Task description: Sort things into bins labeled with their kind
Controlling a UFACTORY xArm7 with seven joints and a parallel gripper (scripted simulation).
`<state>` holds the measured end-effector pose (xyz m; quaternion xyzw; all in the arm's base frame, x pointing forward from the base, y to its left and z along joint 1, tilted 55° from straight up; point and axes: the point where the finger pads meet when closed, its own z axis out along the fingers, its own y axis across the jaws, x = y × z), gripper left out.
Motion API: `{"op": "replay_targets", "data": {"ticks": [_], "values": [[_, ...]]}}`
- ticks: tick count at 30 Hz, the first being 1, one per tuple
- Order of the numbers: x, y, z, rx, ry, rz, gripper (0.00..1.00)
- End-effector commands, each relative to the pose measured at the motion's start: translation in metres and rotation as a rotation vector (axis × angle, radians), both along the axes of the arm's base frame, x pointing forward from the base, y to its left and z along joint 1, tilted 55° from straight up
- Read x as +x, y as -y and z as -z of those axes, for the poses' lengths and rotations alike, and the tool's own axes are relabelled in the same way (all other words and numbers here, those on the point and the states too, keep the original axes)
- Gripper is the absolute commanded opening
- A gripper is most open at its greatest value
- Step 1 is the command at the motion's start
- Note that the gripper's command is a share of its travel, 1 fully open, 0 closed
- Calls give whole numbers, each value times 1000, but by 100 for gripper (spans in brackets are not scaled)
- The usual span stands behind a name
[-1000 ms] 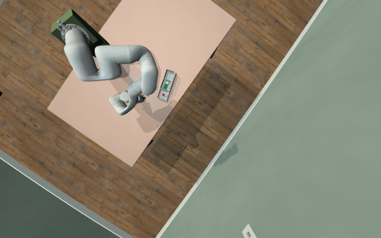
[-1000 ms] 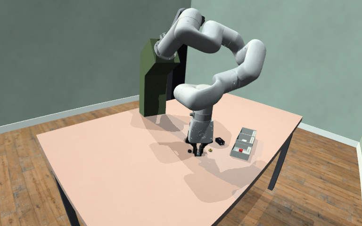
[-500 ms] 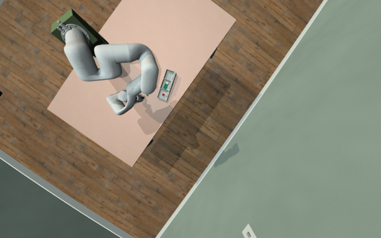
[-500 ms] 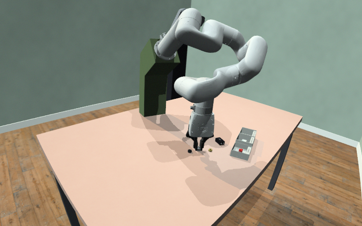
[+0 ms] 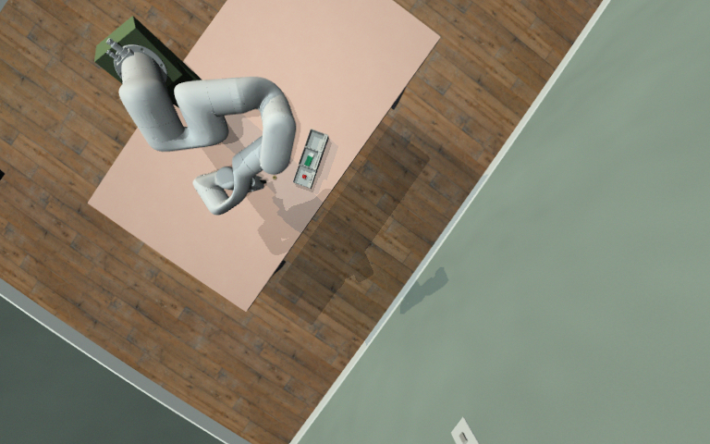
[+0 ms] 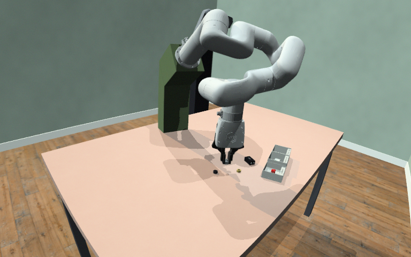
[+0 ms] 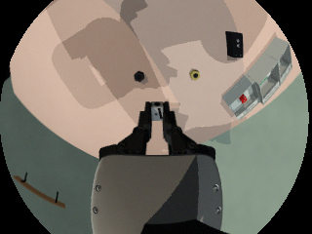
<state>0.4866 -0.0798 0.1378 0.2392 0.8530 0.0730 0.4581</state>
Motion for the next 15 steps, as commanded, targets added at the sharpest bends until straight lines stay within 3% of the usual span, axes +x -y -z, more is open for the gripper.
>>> {"op": "replay_targets", "data": {"ticks": [1,10,15], "values": [[0,0,-1,0,1,1,0],[-6,0,-4,0,1,1,0],[0,-30,-8,0,1,1,0]]}}
